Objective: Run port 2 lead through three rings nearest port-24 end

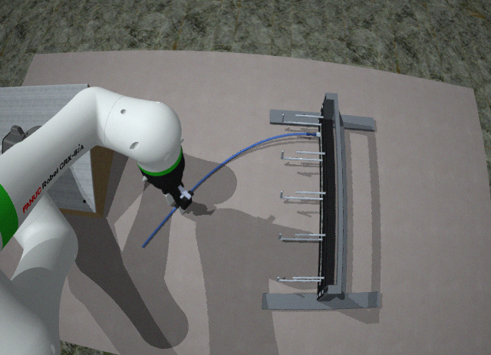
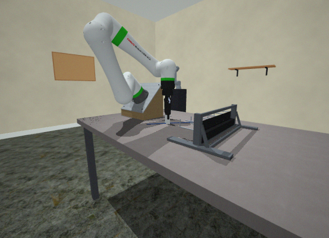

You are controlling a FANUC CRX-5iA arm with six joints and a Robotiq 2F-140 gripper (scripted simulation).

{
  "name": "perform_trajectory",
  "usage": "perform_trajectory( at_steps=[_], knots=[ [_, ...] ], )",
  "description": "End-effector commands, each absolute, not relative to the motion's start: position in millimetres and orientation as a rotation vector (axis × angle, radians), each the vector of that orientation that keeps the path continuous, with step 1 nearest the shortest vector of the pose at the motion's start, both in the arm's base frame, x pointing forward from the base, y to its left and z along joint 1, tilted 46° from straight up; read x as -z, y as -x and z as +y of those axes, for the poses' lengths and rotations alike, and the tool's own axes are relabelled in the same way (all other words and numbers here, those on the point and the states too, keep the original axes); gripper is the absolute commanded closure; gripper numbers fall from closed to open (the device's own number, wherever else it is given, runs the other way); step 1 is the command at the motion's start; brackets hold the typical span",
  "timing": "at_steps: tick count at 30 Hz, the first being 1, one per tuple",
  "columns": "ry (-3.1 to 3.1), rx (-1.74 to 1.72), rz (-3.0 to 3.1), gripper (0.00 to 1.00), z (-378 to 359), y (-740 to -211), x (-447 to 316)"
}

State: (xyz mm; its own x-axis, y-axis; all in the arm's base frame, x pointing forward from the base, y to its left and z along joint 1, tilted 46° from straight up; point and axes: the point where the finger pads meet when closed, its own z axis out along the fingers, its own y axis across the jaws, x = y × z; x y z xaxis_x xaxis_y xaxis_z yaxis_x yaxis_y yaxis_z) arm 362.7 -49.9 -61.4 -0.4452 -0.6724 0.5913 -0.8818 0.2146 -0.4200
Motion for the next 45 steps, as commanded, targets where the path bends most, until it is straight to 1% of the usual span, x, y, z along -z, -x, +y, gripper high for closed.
perform_trajectory(
  at_steps=[1,27,28,45],
  knots=[
    [-1.464,-1.062,-2.211,0.80,-49.7,-362.7,61.4],
    [-1.464,-1.062,-2.211,0.80,-49.7,-362.7,61.4],
    [-1.464,-1.062,-2.211,1.00,-49.7,-362.7,61.4],
    [-1.464,-1.062,-2.211,1.00,-49.7,-362.7,61.4]
  ],
)
